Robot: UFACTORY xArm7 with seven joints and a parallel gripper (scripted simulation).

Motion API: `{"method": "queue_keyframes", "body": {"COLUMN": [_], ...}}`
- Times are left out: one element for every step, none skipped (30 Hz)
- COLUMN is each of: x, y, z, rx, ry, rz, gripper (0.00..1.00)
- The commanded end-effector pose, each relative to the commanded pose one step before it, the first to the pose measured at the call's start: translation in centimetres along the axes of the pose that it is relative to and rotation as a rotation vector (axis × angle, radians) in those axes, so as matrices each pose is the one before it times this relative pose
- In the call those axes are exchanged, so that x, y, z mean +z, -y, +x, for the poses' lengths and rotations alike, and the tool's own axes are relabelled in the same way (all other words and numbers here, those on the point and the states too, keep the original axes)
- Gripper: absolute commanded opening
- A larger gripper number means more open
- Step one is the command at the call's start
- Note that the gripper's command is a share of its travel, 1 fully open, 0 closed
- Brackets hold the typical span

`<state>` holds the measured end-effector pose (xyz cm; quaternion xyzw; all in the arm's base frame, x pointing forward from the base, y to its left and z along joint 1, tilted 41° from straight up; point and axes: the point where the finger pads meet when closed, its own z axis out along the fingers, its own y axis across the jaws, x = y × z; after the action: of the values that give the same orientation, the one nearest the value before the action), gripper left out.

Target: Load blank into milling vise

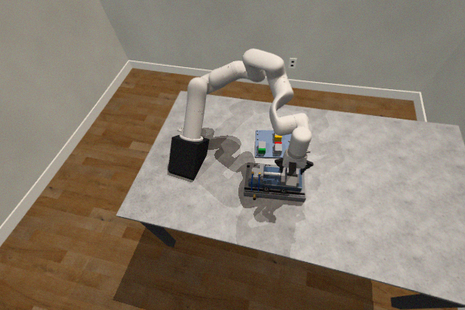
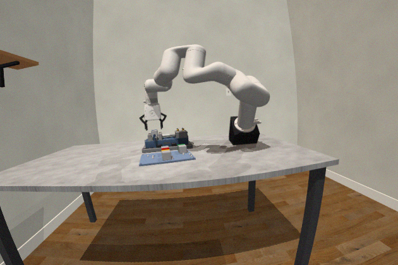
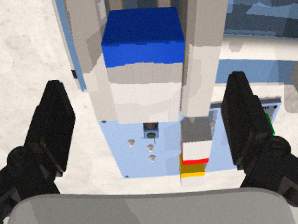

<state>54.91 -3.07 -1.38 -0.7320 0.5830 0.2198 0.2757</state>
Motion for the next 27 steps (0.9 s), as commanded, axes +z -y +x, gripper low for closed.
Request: {"method": "queue_keyframes", "body": {"x": [-0.414, -0.03, -0.03, -0.03, -0.03, -0.03, 0.0, 0.0, 0.0, 0.0, 0.0, 0.0, 0.0, -0.025, -0.03, -0.03, -0.03, -0.03, -0.03, -0.03, -0.03, -0.03, -0.03, 0.0, 0.0, 0.0, 0.0], "y": [0.076, 0.0, 0.0, 0.0, 0.0, 0.0, 0.0, 0.0, 0.0, 0.0, 0.0, 0.0, 0.0, 0.001, 0.0, 0.0, 0.0, 0.0, 0.0, 0.0, 0.0, 0.0, 0.0, 0.0, 0.0, 0.0, 0.0], "z": [0.112, 0.0, 0.0, 0.0, 0.0, 0.0, 0.0, 0.0, 0.0, 0.0, 0.0, 0.0, 0.0, 0.001, 0.0, 0.0, 0.0, 0.0, 0.0, 0.0, 0.0, 0.0, 0.0, 0.0, 0.0, 0.0, 0.0], "rx": [0.0002, 0.0, 0.0, 0.0, 0.0, 0.0, 0.0, 0.0, 0.0, 0.0, 0.0, 0.0, 0.0, 0.00001, 0.0, 0.0, 0.0, 0.0, 0.0, 0.0, 0.0, 0.0, 0.0, 0.0, 0.0, 0.0, 0.0], "ry": [-0.00394, 0.0, 0.0, 0.0, 0.0, 0.0, 0.0, 0.0, 0.0, 0.0, 0.0, 0.0, 0.0, -0.00003, 0.0, 0.0, 0.0, 0.0, 0.0, 0.0, 0.0, 0.0, 0.0, 0.0, 0.0, 0.0, 0.0], "rz": [0.00398, -0.00001, -0.00001, -0.00001, -0.00001, -0.00001, 0.0, 0.0, 0.0, 0.0, 0.0, 0.0, 0.0, 0.00005, -0.00001, -0.00001, -0.00001, -0.00001, -0.00001, -0.00001, -0.00001, -0.00001, -0.00001, 0.0, 0.0, 0.0, 0.0], "gripper": [1.0, 1.0, 1.0, 1.0, 1.0, 1.0, 1.0, 1.0, 1.0, 1.0, 1.0, 1.0, 1.0, 1.0, 1.0, 1.0, 1.0, 1.0, 1.0, 1.0, 1.0, 1.0, 1.0, 1.0, 1.0, 1.0, 1.0]}}
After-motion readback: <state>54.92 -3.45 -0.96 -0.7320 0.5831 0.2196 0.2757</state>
